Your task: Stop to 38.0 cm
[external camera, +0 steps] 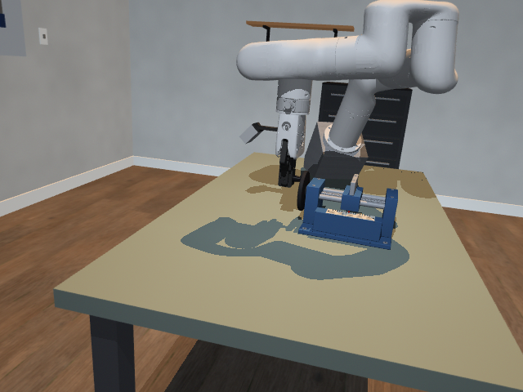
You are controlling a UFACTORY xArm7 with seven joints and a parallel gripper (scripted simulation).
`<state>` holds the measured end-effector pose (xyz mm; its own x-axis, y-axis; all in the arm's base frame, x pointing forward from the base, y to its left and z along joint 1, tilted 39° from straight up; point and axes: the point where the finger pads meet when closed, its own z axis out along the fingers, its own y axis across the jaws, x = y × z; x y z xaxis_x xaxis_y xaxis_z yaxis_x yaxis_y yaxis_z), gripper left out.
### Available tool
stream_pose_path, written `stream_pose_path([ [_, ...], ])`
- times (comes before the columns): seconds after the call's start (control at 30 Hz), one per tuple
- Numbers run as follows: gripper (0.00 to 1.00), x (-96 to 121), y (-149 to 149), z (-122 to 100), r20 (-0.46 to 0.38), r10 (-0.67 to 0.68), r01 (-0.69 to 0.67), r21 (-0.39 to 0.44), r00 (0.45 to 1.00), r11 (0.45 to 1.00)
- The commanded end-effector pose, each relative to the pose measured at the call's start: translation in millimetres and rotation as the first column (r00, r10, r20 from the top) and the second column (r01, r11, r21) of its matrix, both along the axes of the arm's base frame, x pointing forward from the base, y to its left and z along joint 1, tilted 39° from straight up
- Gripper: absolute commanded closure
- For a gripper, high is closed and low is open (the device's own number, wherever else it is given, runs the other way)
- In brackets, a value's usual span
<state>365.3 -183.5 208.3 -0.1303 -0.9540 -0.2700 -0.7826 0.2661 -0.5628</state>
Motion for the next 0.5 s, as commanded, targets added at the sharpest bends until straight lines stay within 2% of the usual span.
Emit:
stream_pose_path([
  [0.0,0.94,15.5,-2.6,-1.2,-0.001,-0.001,0.001,0.000,1.000,1.000],
  [0.2,0.94,34.1,-1.1,-15.5,-0.001,-0.001,0.001,0.000,1.000,1.000],
  [0.47,0.94,39.9,2.7,-31.8,-0.001,-0.001,0.001,0.000,1.000,1.000],
])
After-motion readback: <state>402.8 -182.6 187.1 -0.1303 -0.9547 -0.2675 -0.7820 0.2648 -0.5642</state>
